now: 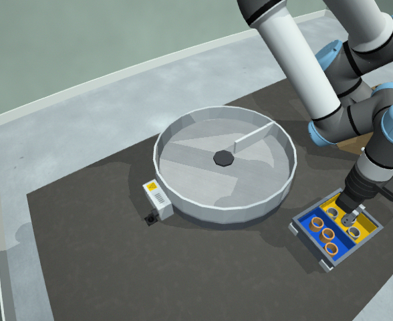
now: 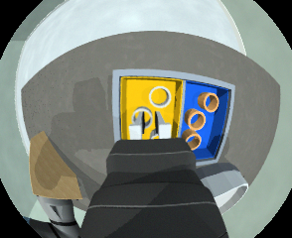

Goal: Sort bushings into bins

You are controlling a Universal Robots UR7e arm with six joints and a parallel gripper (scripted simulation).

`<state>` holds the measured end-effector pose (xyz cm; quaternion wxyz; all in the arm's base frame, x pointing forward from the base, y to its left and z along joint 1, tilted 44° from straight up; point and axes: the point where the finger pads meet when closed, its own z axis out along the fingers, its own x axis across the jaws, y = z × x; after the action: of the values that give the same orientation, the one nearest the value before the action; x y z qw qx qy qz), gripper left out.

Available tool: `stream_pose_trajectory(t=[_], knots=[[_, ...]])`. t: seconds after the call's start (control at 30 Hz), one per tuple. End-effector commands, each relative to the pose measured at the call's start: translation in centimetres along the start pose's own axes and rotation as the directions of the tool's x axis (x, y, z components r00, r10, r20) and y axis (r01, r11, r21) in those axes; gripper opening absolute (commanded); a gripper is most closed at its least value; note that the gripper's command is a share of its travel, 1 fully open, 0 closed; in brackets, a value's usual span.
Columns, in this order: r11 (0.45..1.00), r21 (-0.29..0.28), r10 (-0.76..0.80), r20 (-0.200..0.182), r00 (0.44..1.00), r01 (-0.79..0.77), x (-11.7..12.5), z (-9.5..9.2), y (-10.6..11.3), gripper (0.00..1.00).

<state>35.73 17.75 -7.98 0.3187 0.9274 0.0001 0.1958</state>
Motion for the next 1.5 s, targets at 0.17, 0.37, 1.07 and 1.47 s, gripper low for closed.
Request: stream_pose_trajectory(t=[0.17, 0.37, 1.07, 1.47], knots=[[1.0, 0.001, 0.0, -0.001, 1.0, 0.0, 0.0, -0.4, 0.0, 0.42], [1.0, 0.001, 0.0, -0.001, 1.0, 0.0, 0.0, -0.4, 0.0, 0.42], [1.0, 0.001, 0.0, -0.001, 1.0, 0.0, 0.0, -1.0, 0.0, 0.42], [1.0, 0.001, 0.0, -0.001, 1.0, 0.0, 0.0, -1.4, 0.0, 0.42]])
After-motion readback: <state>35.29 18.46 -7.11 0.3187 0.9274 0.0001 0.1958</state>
